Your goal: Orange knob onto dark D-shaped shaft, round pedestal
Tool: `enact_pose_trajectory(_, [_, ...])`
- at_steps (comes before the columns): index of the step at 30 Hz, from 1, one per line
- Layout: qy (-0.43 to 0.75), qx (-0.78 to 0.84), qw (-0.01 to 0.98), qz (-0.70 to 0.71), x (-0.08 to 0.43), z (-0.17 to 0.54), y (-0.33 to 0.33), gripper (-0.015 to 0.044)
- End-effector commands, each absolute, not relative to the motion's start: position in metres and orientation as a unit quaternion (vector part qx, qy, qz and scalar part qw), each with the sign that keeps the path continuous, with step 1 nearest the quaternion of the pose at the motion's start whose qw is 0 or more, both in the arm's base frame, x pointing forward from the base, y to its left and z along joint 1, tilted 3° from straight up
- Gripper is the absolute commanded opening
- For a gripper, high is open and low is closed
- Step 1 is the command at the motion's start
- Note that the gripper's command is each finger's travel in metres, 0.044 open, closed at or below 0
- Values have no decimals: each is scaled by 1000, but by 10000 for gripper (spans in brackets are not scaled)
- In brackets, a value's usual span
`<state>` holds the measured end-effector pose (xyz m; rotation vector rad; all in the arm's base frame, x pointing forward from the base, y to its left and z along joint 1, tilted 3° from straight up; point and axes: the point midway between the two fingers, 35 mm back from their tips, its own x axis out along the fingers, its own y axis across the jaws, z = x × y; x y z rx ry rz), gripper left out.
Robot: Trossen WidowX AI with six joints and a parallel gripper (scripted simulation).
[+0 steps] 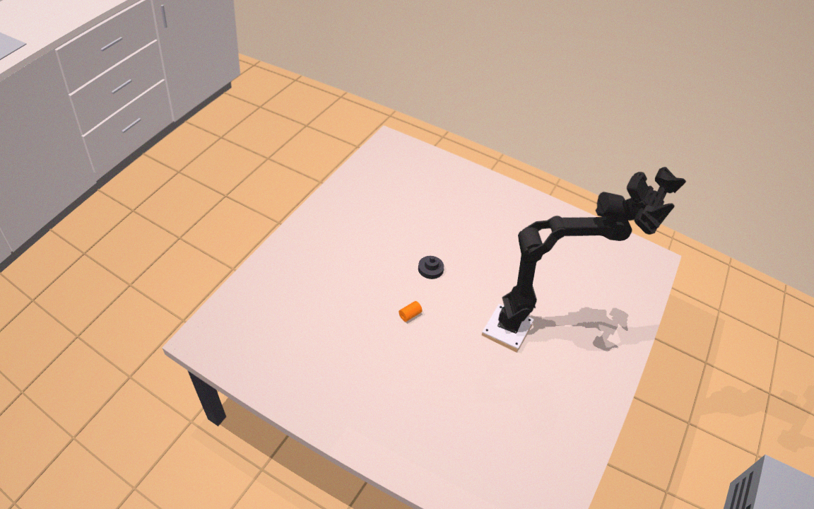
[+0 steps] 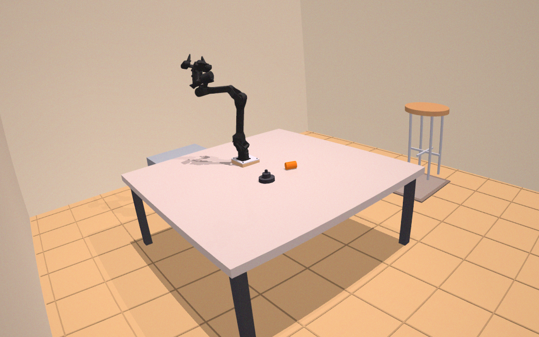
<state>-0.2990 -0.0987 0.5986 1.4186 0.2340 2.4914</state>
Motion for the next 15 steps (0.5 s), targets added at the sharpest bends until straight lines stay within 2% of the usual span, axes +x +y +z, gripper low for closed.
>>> enact_pose_trajectory(1, [80, 488, 130, 860, -299, 598, -100, 426])
enact_pose_trajectory(4, [63, 475, 91, 873, -299, 593, -127, 440])
enact_pose_trajectory(8, [22, 433, -27, 901, -290, 575, -207, 440])
enact_pose_trajectory(15, [-22, 366, -209, 907, -238, 540, -324, 440])
